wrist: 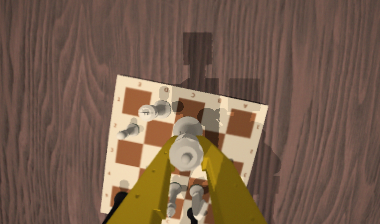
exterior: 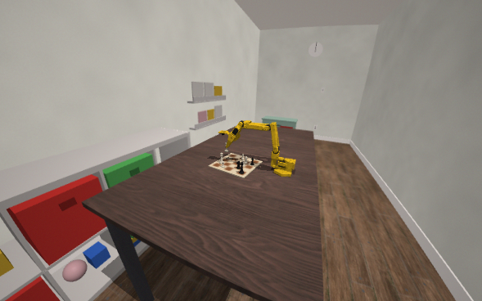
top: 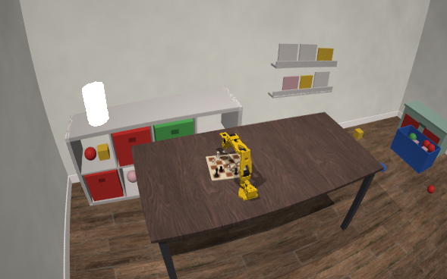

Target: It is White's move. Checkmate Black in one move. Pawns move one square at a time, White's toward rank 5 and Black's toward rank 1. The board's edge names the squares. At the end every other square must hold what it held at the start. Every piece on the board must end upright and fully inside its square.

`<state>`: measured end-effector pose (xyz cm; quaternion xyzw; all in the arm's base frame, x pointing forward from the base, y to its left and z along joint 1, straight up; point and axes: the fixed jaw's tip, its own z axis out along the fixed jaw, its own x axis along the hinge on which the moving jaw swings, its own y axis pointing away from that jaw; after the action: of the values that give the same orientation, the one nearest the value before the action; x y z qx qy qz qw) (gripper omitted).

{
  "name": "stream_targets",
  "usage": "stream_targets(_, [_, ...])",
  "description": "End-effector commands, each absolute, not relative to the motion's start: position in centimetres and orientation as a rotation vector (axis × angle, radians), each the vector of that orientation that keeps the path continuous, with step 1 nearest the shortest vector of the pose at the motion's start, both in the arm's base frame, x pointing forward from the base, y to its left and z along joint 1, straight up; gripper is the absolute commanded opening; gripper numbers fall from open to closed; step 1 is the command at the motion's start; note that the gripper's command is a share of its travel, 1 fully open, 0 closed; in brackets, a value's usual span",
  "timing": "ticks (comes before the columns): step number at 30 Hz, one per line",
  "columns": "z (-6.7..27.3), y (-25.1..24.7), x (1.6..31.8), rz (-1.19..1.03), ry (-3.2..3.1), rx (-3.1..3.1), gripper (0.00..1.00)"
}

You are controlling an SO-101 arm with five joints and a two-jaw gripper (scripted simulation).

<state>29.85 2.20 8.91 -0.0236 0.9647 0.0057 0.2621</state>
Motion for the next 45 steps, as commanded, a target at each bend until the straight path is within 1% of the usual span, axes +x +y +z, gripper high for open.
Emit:
stream_targets(1, [10.0, 2.0, 30.0, 0.012, 2.585, -0.067, 0.0])
stream_targets(11, [10.1, 2.3, 29.8, 0.016, 2.584, -0.08, 0.0])
stream_targets(14, [10.0, 3.8, 28.7, 0.035, 2.583, -0.15, 0.0])
stream_targets(17, [10.0, 6.3, 26.8, 0.07, 2.575, -0.275, 0.0])
stream_targets(19, [10.0, 6.3, 26.8, 0.07, 2.575, -0.275, 0.0])
stream_targets(23, [9.9, 9.4, 24.5, 0.119, 2.555, -0.448, 0.0])
stream_targets(26, [9.9, 10.4, 23.7, 0.136, 2.546, -0.51, 0.0])
stream_targets(45, [10.3, 10.7, 24.0, 0.139, 2.544, -0.519, 0.0])
